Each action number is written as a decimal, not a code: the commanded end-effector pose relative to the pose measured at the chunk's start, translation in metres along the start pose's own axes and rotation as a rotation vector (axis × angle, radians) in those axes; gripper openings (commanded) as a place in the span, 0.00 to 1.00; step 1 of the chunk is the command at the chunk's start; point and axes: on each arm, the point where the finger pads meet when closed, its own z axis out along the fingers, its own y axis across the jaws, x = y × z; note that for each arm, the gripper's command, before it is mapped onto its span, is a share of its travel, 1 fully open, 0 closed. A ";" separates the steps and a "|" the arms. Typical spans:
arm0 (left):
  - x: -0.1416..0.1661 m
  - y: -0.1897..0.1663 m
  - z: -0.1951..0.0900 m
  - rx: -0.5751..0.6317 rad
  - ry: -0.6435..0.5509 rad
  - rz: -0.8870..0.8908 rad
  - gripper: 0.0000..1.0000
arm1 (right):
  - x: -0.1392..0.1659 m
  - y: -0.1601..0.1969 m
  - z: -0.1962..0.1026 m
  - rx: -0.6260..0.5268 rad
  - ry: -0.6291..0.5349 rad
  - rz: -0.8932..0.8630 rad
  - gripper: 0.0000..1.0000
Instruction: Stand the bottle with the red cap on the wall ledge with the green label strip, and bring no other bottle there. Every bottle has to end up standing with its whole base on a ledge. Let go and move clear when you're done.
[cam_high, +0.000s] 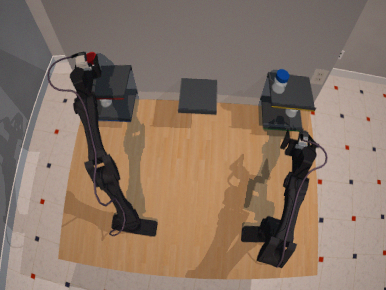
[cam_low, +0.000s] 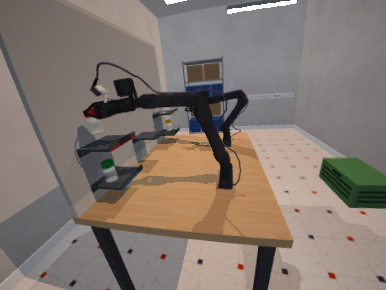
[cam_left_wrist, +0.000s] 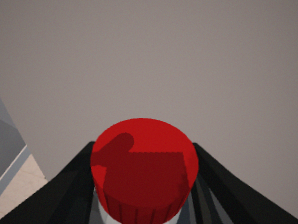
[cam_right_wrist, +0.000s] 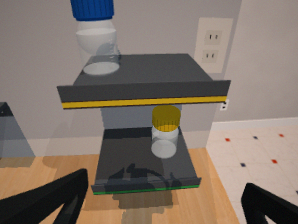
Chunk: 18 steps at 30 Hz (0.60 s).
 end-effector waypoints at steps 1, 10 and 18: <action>-0.040 -0.003 -0.011 -0.001 -0.096 0.022 0.50 | -0.055 0.017 -0.005 0.003 -0.139 -0.017 1.00; -0.035 -0.002 -0.009 -0.001 -0.085 0.019 0.50 | -0.125 0.075 -0.013 -0.101 -0.292 -0.069 1.00; -0.035 -0.002 -0.009 -0.001 -0.085 0.019 0.50 | -0.127 0.087 -0.011 -0.133 -0.278 -0.070 1.00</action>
